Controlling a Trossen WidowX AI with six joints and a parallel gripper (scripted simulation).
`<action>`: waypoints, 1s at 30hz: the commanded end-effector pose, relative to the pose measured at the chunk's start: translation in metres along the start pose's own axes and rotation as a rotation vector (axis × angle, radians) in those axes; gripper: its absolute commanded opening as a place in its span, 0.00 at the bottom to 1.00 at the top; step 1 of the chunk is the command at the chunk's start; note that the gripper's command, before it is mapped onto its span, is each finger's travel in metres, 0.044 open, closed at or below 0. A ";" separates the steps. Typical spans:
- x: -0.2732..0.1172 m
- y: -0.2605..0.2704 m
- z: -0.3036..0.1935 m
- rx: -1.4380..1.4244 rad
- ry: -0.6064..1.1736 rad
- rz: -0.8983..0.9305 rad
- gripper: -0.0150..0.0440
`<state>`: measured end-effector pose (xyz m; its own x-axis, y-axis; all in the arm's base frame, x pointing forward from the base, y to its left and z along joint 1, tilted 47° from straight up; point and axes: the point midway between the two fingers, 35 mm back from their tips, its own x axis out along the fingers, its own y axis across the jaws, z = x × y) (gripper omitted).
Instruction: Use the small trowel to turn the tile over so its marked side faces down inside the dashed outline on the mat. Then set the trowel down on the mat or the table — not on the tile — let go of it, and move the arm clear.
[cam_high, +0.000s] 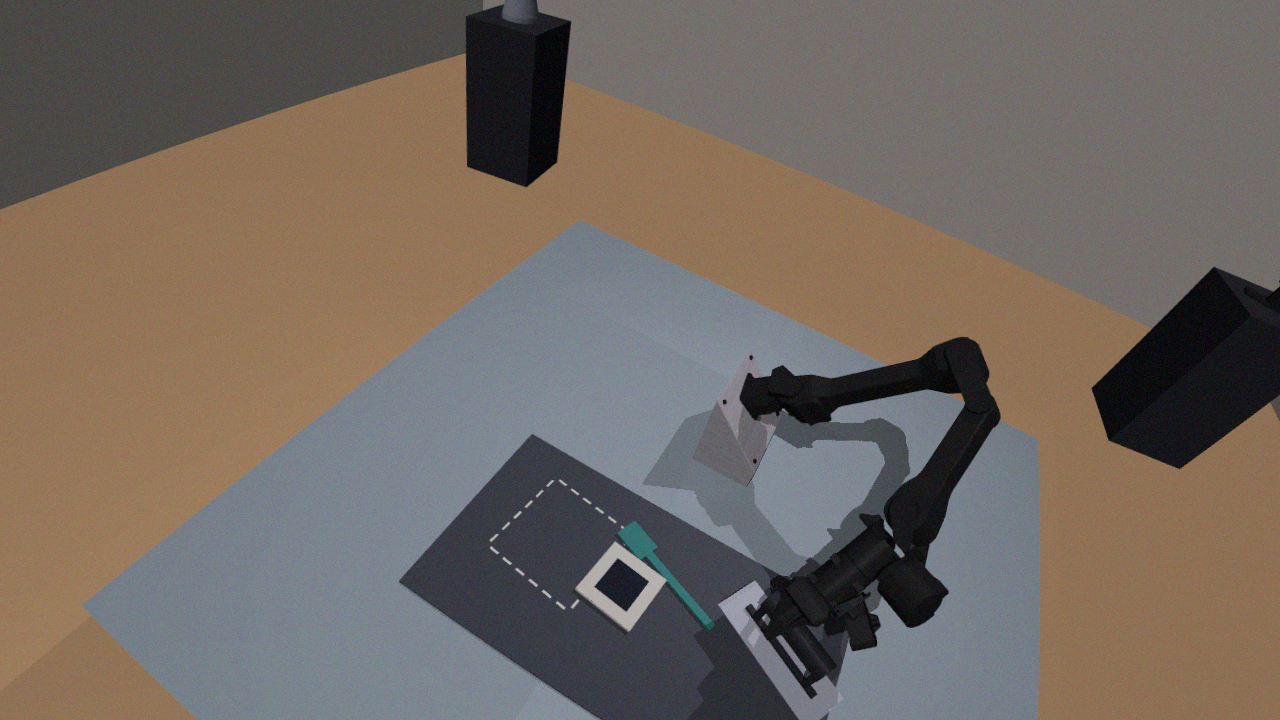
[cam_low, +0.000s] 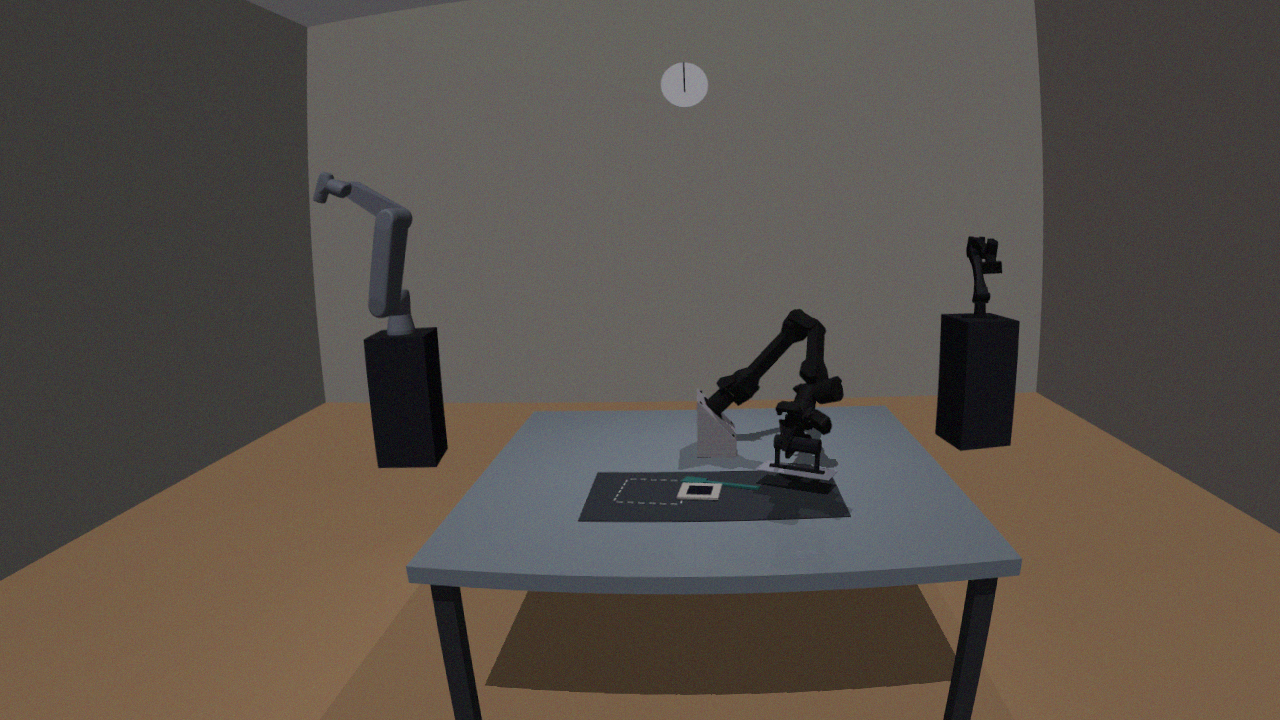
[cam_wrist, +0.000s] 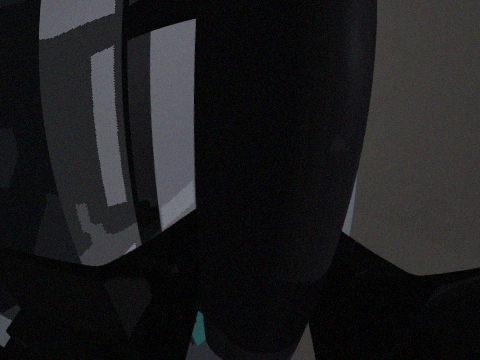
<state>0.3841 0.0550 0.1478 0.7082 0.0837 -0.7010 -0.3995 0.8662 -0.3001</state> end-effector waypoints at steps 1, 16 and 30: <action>-0.007 -0.008 0.004 -0.002 -0.011 -0.010 0.25; 0.018 -0.019 -0.008 -0.014 -0.076 0.007 0.25; 0.051 -0.038 -0.036 -0.096 -0.250 0.020 0.25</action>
<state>0.4135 0.0197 0.1057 0.7980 0.2241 -0.5594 -0.4643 0.8205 -0.3336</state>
